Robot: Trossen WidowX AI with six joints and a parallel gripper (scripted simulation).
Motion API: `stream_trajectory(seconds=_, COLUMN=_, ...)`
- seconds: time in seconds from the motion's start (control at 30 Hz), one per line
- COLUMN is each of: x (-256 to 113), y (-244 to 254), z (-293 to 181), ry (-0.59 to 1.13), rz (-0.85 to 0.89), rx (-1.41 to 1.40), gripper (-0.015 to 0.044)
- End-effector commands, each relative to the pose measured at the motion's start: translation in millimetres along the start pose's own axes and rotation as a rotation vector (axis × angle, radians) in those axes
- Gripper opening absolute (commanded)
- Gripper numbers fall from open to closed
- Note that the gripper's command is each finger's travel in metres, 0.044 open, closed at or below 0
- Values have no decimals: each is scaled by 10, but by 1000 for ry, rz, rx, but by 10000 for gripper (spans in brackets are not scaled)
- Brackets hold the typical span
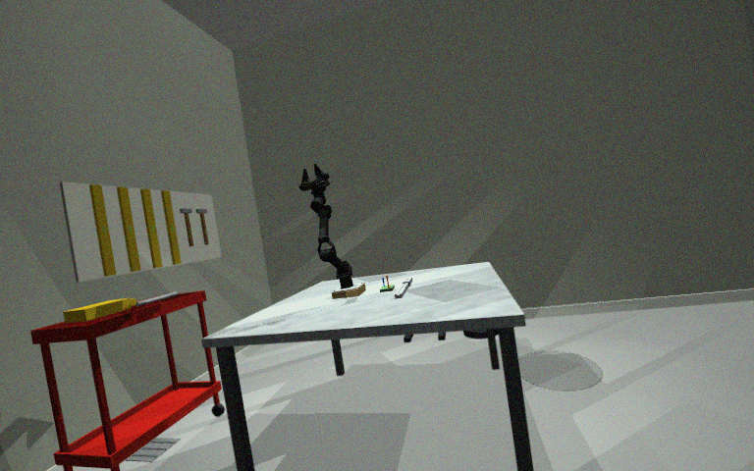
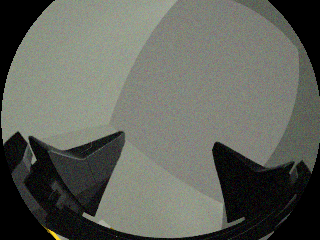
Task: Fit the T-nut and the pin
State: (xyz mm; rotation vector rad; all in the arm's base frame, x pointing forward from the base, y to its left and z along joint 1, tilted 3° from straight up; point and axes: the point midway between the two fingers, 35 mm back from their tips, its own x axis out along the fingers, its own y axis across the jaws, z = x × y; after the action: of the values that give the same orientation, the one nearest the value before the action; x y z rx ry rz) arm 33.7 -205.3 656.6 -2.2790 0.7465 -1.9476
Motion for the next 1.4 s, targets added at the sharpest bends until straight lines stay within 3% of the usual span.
stream_trajectory(seconds=0.0, x=-3, y=-41, z=-40, ry=11, rz=-12, rx=-21, gripper=426)
stream_trajectory(seconds=0.1, x=-110, y=-650, z=-515, ry=162, rz=-172, rx=-310, gripper=440)
stream_trajectory(seconds=0.3, x=-343, y=-1338, z=-825, ry=329, rz=-329, rx=-611, gripper=440)
stream_trajectory(seconds=0.6, x=-1110, y=-2638, z=-817, ry=686, rz=-639, rx=-1155, gripper=440)
stream_trajectory(seconds=1.0, x=-2397, y=-3698, z=265, ry=1341, rz=-1034, rx=-1774, gripper=440)
stream_trajectory(seconds=1.37, x=-3647, y=-3565, z=1708, ry=2125, rz=-1488, rx=-1832, gripper=440)
